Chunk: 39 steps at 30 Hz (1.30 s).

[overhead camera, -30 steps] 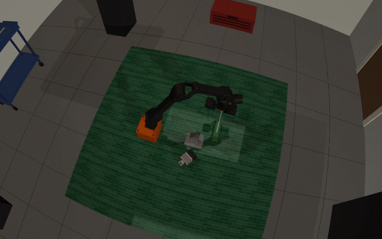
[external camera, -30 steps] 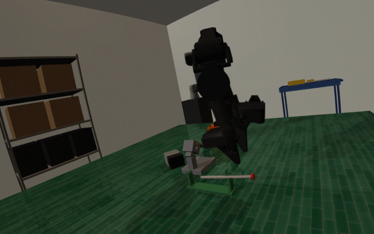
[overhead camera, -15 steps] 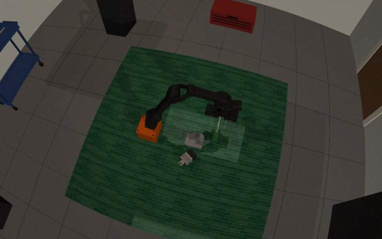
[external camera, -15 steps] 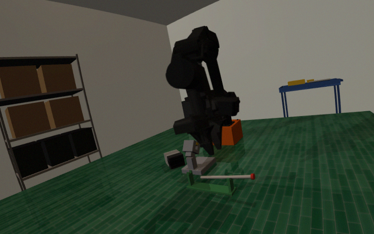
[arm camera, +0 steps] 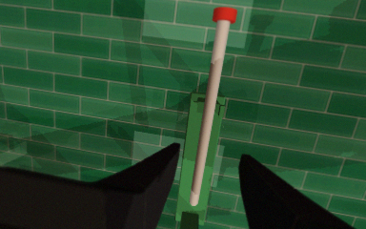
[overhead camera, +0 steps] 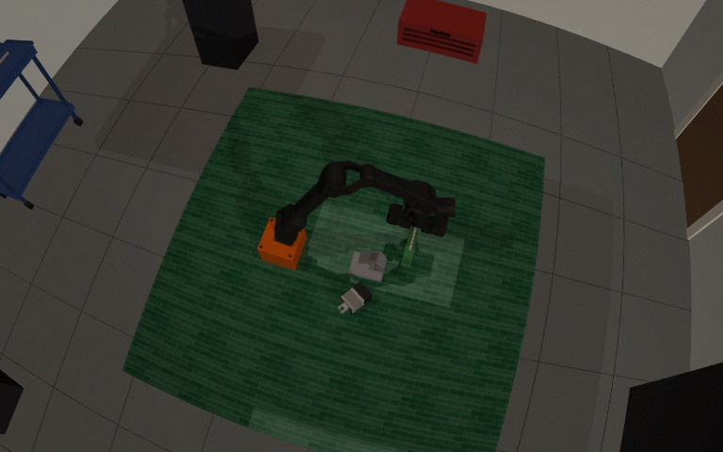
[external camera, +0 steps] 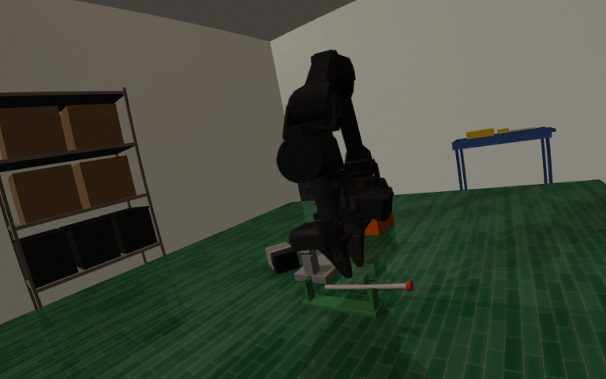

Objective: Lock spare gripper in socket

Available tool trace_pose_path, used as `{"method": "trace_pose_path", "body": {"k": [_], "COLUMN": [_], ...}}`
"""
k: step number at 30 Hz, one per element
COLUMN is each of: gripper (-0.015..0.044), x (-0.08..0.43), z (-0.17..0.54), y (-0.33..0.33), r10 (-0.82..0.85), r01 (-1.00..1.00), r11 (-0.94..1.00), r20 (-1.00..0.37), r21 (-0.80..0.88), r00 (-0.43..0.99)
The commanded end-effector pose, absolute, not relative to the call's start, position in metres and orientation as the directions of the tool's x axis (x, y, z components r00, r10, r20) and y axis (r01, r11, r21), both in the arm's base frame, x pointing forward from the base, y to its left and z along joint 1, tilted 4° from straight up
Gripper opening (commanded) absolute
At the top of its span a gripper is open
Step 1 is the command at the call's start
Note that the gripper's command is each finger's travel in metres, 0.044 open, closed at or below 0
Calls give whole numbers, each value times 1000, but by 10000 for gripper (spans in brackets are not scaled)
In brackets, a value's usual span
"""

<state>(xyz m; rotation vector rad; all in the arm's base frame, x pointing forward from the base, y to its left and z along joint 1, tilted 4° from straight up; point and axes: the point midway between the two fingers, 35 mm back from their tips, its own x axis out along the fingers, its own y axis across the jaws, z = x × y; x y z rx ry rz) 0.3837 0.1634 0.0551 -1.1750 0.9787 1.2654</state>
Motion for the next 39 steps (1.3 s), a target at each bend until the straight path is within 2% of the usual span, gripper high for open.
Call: {"method": "trace_pose_path", "body": {"k": [1,33,39], "gripper": [180,180,23], "x": [383,385,385], "z": [46,5,5], "y": [163,165,165], "r10": [169,169,169], "r01": [-994,-994,-994], "r11": [-65,-65,-65], "r20": [-982,-982,-982], "r21": [-92,-92,-92], "r00": [80,79,79]}}
